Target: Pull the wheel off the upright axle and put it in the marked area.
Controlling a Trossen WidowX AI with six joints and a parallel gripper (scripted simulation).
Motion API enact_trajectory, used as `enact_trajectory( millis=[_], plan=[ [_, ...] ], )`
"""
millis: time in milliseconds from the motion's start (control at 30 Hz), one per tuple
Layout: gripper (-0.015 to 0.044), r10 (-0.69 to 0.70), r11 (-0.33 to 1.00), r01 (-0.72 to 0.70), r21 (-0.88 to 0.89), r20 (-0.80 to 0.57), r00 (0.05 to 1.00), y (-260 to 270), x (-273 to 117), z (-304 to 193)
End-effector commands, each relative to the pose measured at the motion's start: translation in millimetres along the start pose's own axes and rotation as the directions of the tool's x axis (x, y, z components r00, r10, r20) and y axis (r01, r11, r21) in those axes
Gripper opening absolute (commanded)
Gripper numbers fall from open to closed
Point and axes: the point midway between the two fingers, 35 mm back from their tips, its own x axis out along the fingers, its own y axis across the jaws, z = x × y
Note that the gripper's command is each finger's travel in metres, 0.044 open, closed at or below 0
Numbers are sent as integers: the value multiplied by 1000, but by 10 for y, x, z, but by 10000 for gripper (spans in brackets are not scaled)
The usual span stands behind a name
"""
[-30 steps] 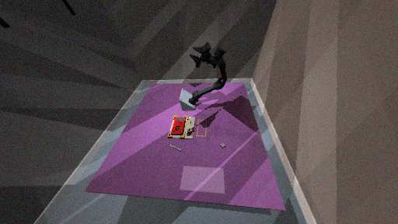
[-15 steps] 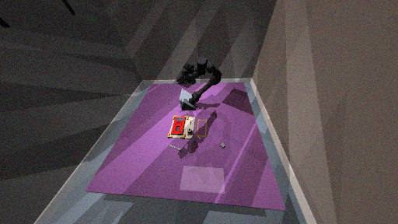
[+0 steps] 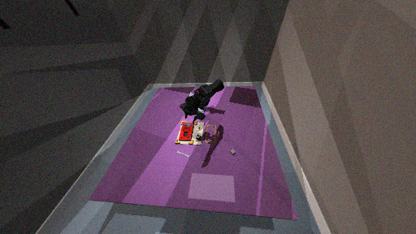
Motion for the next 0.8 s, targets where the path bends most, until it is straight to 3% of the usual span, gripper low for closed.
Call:
enact_trajectory(
  millis=[0, 200, 600, 767],
  plan=[
    [300, 107, 975, -142, -172, -202, 974, 288, 465, -210],
    [300, 231, 863, -400, -308, -463, 856, 662, 1027, -597],
    [300, 234, 859, -407, -310, -470, 851, 582, 1076, -620],
    [300, 234, 859, -407, -310, -469, 852, 638, 1273, -707]
  ],
)
